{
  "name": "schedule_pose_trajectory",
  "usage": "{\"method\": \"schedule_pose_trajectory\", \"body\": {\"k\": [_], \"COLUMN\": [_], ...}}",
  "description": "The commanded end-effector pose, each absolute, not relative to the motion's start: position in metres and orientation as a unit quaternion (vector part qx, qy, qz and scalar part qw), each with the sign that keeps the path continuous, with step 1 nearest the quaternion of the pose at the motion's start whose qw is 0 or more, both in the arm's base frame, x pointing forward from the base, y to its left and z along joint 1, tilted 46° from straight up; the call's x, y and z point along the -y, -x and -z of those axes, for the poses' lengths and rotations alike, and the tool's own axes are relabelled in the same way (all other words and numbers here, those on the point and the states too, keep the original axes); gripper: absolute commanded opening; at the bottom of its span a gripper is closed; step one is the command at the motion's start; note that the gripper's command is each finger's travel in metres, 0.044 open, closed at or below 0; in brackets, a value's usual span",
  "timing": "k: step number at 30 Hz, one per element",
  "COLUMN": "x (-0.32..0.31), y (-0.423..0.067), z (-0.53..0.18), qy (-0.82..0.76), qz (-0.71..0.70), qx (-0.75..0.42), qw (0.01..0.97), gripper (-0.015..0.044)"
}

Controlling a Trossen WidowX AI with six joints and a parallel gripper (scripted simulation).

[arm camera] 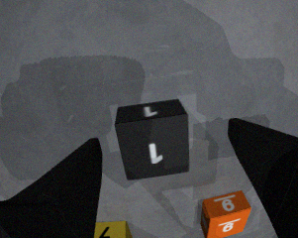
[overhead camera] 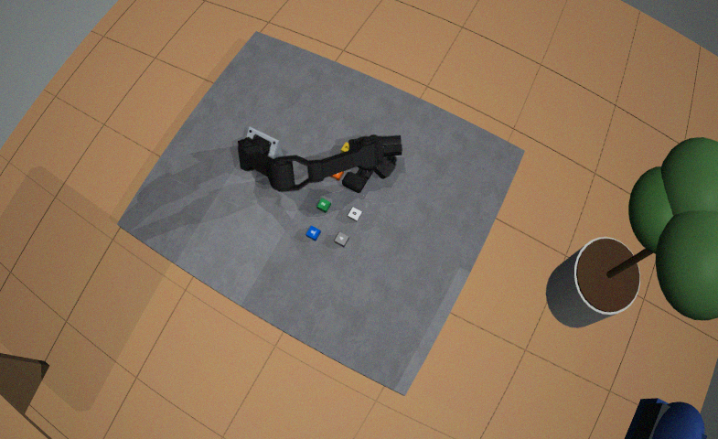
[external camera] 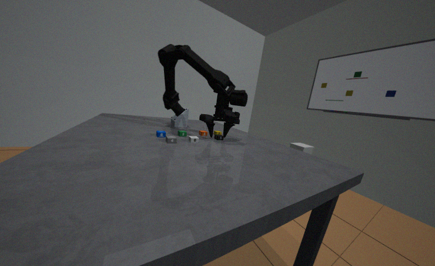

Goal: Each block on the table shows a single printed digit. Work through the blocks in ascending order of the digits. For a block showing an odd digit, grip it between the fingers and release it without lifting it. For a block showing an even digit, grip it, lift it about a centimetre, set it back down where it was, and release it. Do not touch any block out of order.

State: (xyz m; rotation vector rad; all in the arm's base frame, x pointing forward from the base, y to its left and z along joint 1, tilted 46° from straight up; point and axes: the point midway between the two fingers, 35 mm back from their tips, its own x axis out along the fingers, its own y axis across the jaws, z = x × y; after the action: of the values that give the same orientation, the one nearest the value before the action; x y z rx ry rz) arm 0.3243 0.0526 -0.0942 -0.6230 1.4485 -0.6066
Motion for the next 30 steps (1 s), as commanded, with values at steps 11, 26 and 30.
{"method": "schedule_pose_trajectory", "body": {"k": [11, 26, 30], "x": [-0.0513, -0.0513, -0.0513], "y": [-0.3242, -0.3242, -0.3242], "z": [0.0944, 0.0944, 0.0944], "qy": [0.279, 0.279, 0.279], "qz": [0.268, 0.268, 0.268], "qx": [-0.641, -0.641, -0.641], "qw": [0.663, 0.663, 0.663], "gripper": [0.012, 0.012, 0.012]}}
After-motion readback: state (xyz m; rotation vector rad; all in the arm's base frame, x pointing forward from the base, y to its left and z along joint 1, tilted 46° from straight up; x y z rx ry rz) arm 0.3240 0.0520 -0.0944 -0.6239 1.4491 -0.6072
